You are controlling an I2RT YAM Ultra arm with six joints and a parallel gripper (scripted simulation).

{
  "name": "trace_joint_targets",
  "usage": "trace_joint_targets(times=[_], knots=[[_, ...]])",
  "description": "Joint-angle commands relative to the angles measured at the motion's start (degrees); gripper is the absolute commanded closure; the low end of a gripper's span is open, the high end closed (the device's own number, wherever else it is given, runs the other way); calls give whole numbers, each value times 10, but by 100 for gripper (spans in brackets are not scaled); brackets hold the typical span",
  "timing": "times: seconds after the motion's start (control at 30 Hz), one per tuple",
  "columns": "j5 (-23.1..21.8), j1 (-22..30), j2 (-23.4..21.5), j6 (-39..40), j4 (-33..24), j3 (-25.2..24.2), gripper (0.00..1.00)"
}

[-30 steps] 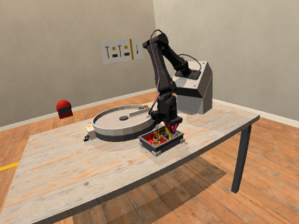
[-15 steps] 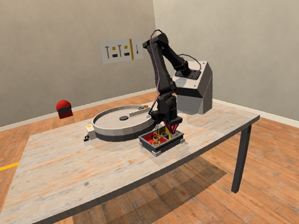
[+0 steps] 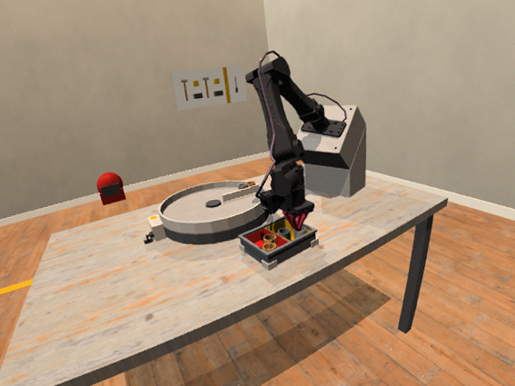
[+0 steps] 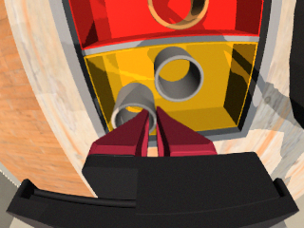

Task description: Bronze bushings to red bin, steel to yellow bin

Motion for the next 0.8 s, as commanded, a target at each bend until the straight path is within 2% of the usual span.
trace_joint_targets(times=[0.0,0.13,0.17,0.37,0.7,0.77], knots=[[-4,-1,2,-3,5,0,100],[-4,-2,3,-3,7,0,100],[-4,-2,-13,-3,4,0,100],[-5,-3,9,-4,13,1,100],[-6,-5,12,-5,15,2,100],[-6,-6,-3,-5,13,2,100]])
